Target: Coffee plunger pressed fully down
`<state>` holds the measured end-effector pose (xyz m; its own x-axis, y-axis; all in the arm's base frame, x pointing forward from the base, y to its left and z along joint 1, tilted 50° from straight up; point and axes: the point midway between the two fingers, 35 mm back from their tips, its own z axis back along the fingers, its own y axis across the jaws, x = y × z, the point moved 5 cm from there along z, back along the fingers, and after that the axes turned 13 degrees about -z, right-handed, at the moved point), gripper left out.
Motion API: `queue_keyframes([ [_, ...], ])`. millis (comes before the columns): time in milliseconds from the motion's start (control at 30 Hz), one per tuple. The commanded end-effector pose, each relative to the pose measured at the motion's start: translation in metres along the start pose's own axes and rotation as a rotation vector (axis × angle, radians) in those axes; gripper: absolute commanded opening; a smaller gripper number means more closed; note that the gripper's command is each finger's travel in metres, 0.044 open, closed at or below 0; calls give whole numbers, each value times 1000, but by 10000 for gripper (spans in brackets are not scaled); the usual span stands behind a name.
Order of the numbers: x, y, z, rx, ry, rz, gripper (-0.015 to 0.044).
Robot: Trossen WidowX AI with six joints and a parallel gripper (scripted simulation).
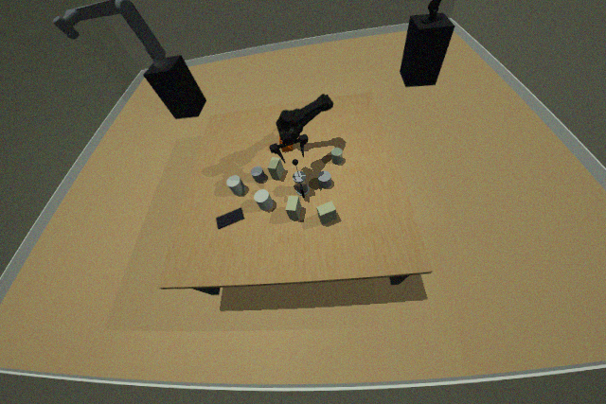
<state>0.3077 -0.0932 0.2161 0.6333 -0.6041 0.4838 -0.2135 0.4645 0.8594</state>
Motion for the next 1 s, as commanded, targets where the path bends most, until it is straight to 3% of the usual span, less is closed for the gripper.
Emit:
queue_keyframes([
  [0,0,0,-6,-3,-4,-5,440],
  [233,0,1,-14,2,-8,-6,440],
  [633,0,1,-14,2,-8,-6,125],
  [967,0,1,-14,2,-8,-6,113],
])
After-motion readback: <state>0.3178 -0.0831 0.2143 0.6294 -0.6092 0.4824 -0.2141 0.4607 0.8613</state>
